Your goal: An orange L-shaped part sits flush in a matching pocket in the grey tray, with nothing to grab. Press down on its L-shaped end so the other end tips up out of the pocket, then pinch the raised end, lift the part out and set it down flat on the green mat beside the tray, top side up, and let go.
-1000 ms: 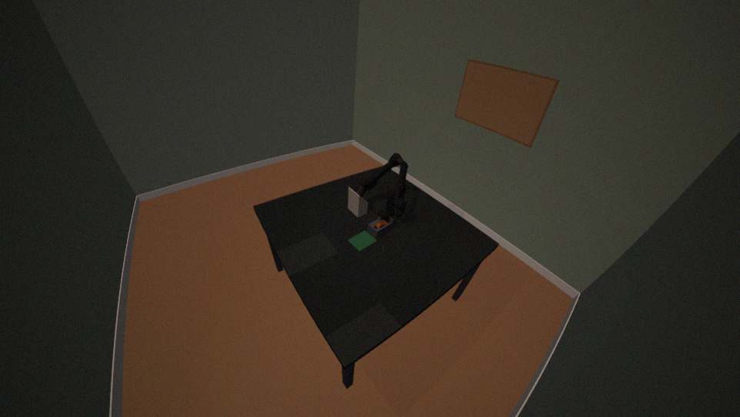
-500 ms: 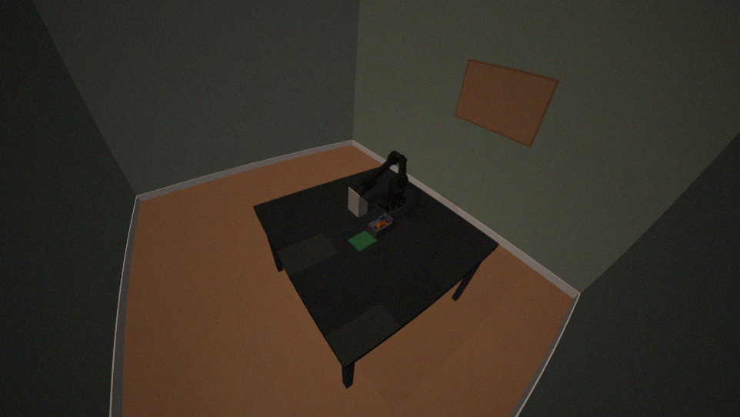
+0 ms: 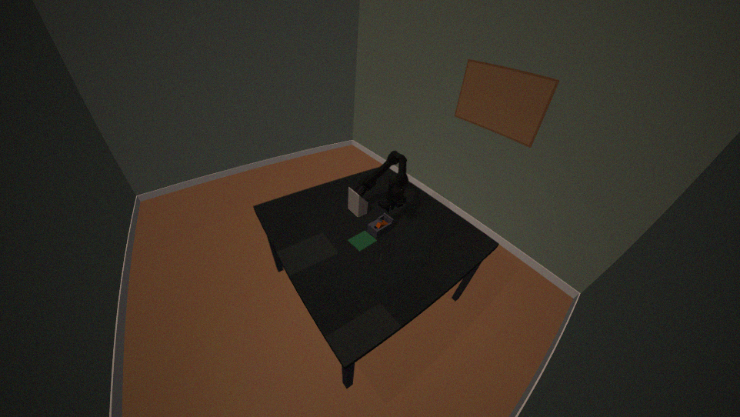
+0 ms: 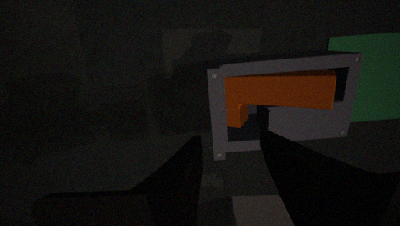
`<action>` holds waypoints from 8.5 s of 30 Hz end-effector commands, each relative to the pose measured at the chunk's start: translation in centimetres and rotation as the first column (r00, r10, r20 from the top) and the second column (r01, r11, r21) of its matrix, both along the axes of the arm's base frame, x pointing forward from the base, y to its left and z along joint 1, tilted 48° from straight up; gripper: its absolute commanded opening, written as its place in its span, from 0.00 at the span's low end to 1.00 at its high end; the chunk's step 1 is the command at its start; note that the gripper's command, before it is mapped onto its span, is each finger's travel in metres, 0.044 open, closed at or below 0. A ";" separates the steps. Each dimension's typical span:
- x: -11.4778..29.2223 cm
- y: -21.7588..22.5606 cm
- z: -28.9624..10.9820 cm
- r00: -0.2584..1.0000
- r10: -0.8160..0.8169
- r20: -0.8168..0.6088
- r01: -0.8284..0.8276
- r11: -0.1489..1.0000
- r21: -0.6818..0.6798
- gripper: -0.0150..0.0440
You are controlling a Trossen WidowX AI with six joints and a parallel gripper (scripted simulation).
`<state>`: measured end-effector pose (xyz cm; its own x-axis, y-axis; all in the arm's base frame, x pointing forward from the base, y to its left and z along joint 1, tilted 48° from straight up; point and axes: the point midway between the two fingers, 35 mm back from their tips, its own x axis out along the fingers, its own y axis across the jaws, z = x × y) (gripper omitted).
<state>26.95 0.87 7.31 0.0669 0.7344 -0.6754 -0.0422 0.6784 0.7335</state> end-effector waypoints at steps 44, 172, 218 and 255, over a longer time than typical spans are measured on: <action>0.0 0.0 0.0 1.000 -0.002 -0.001 0.002 1.000 0.000 0.56; 0.8 -2.8 -2.7 0.681 -0.477 -0.555 0.504 0.856 -0.117 0.73; 1.4 -0.6 -9.8 0.008 -0.627 -0.779 0.711 0.551 -0.437 0.73; 1.6 0.1 -10.5 0.012 -0.630 -0.776 0.713 0.550 -0.436 0.25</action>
<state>28.53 1.01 -3.26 0.0521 0.7314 -0.6800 0.9974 -0.0048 0.0713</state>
